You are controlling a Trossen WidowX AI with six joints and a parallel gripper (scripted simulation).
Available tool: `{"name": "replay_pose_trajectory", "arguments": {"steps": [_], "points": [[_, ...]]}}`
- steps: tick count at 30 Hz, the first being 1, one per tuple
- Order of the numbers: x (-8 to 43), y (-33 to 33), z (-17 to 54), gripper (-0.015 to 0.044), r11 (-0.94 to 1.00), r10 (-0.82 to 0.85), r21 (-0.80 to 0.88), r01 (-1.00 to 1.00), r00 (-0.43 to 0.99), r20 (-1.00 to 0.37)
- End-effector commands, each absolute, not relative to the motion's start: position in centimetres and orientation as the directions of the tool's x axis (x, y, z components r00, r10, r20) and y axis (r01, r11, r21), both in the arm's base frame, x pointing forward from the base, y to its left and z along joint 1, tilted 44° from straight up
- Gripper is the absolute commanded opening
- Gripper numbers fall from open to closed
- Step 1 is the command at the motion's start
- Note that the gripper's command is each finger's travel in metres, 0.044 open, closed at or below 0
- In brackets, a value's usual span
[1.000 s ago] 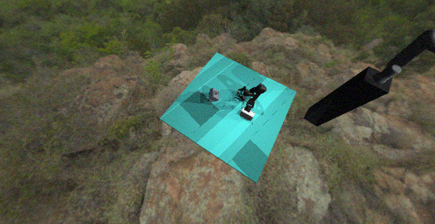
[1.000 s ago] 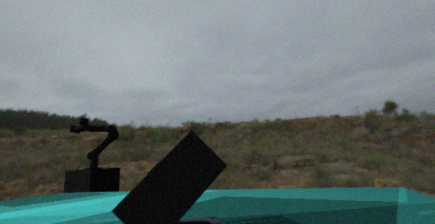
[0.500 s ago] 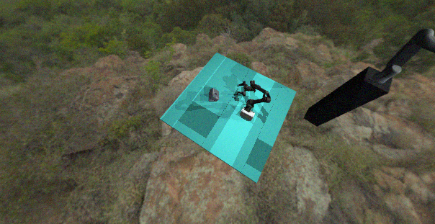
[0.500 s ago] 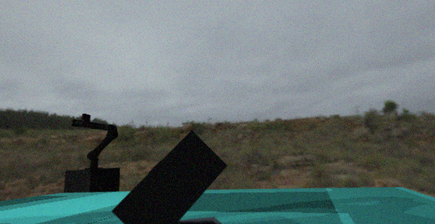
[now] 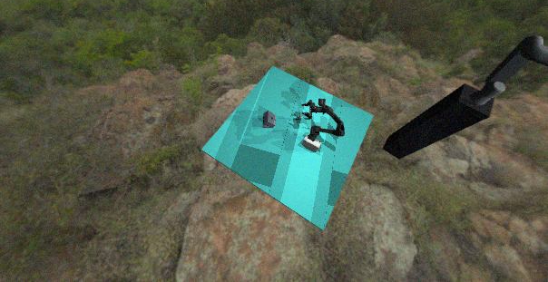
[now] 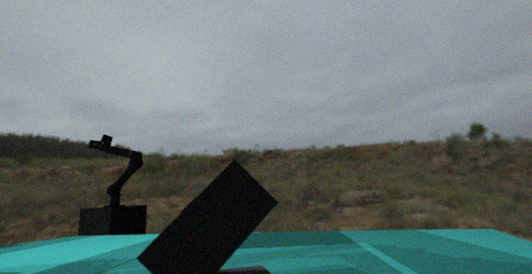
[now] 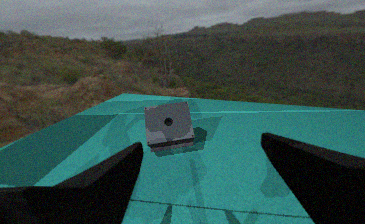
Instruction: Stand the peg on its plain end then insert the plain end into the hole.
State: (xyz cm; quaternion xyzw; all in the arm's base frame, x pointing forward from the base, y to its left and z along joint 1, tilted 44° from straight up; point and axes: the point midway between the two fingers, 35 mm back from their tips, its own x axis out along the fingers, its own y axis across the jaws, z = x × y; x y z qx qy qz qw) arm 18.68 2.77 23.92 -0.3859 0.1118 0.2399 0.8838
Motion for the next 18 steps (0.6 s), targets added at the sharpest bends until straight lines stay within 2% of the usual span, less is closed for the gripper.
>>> {"name": "replay_pose_trajectory", "arguments": {"steps": [1,18], "points": [[19.1,2.5,23.2,0.0440,0.631,0.318,-0.556,-0.542,0.834,-0.452],[19.8,0.9,19.0,0.0440,0.795,0.140,-0.258,-0.549,0.580,-0.802]]}}
